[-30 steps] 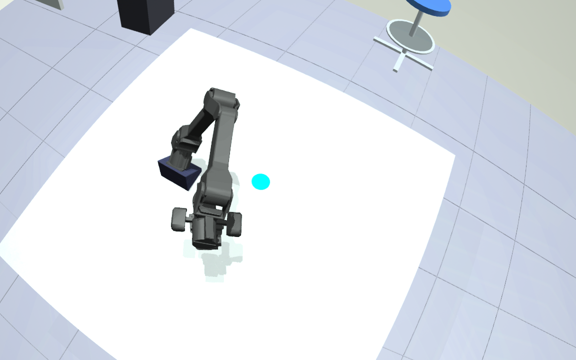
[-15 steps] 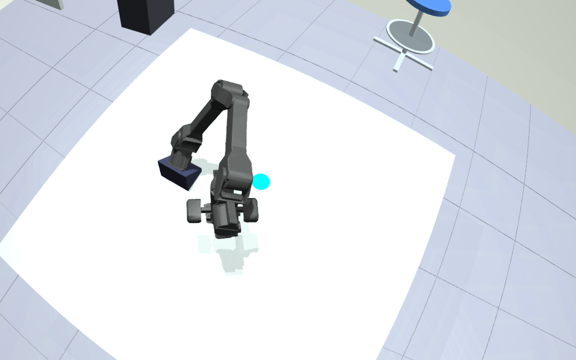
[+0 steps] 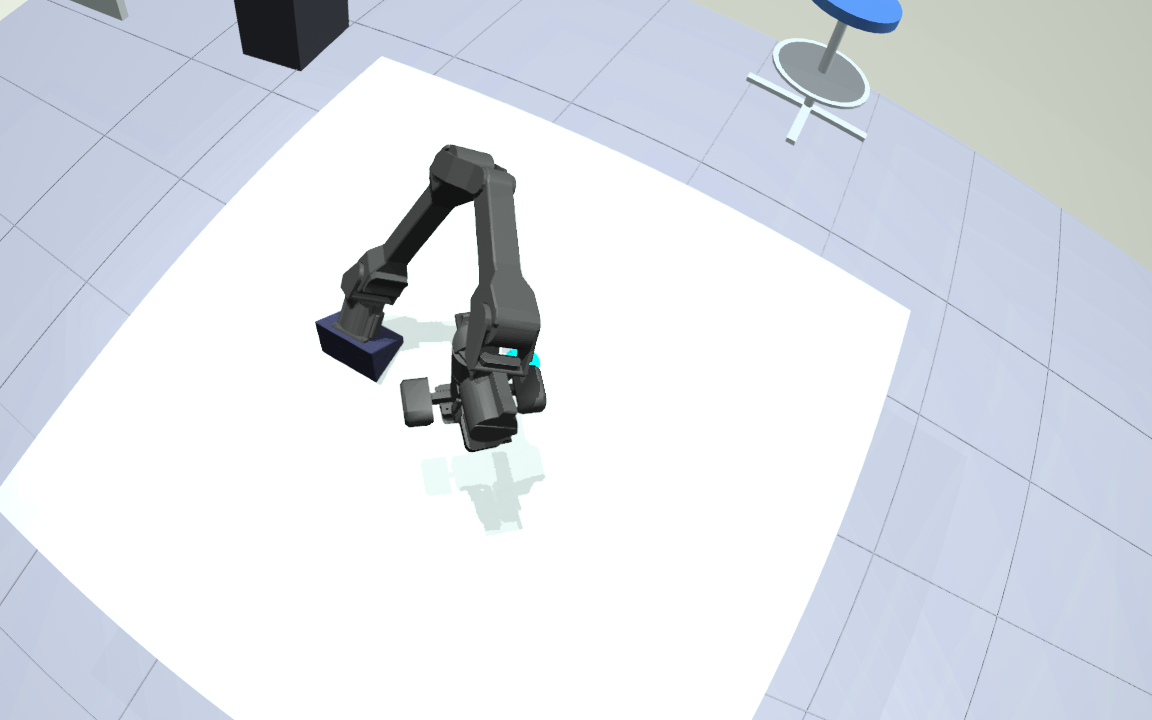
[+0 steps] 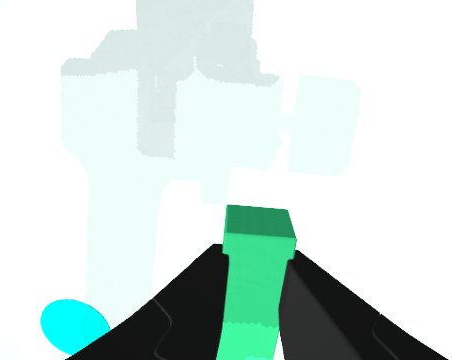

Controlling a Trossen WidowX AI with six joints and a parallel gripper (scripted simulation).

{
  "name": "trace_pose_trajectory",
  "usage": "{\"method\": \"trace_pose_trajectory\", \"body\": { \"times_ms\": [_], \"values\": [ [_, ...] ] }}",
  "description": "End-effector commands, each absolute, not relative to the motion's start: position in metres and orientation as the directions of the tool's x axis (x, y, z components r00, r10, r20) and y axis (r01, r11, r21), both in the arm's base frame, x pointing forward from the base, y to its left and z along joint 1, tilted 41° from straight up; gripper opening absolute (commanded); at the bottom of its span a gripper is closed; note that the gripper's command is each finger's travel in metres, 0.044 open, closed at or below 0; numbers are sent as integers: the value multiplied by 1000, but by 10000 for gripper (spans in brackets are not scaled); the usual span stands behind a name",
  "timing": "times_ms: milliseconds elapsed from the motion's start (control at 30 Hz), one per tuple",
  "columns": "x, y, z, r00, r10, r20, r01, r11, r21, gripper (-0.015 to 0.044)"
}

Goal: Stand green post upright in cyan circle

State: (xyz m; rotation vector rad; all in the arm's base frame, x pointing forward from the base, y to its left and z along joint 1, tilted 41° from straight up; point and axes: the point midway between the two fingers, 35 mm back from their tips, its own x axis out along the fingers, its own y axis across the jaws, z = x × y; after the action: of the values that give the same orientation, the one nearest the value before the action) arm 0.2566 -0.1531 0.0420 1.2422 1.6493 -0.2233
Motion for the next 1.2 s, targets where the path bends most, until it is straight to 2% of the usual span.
{"method": "trace_pose_trajectory", "body": {
  "times_ms": [0,1167],
  "values": [
    [260,-145,51,52,612,-789,780,468,415,23],
    [267,-59,125,55,625,-779,591,608,529,23]
  ]
}}
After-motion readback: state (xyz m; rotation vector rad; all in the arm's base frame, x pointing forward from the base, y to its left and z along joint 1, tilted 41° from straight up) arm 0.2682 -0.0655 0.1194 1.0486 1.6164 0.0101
